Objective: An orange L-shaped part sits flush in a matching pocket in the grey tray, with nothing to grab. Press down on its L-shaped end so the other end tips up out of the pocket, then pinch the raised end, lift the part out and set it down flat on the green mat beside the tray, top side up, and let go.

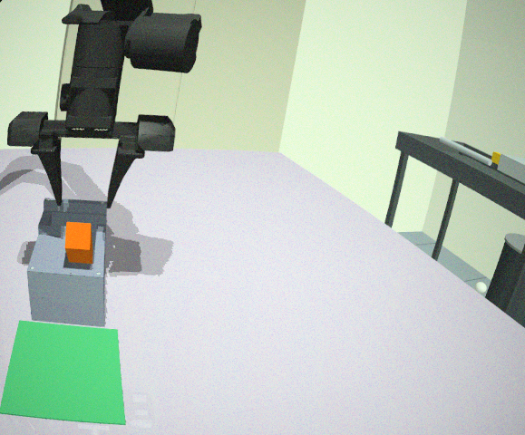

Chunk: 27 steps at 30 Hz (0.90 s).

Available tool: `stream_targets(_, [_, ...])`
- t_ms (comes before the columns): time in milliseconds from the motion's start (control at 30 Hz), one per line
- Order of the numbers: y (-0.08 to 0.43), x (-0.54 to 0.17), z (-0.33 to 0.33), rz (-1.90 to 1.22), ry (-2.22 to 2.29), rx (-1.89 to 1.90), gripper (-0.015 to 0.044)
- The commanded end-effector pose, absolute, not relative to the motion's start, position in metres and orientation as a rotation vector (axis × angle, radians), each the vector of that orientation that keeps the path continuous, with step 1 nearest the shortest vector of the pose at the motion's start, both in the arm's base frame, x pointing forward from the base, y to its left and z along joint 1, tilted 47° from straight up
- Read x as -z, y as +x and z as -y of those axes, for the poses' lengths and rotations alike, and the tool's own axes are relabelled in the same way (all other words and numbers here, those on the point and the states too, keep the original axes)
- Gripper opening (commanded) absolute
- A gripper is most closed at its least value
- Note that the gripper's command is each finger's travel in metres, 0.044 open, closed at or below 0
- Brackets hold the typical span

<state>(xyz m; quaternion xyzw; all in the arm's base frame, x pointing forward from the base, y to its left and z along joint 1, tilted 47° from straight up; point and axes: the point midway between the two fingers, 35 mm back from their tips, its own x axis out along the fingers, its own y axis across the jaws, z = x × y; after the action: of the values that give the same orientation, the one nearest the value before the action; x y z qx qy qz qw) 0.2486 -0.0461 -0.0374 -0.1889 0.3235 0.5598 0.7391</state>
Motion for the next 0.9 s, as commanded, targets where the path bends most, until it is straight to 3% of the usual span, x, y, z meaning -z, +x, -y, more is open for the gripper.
stream_targets(0, [0.247, 0.041, 0.041, -0.71, -0.402, -1.229, 0.028])
stream_targets(867, [0.254, 0.069, 0.011, -0.708, -0.4, -1.23, 0.028])
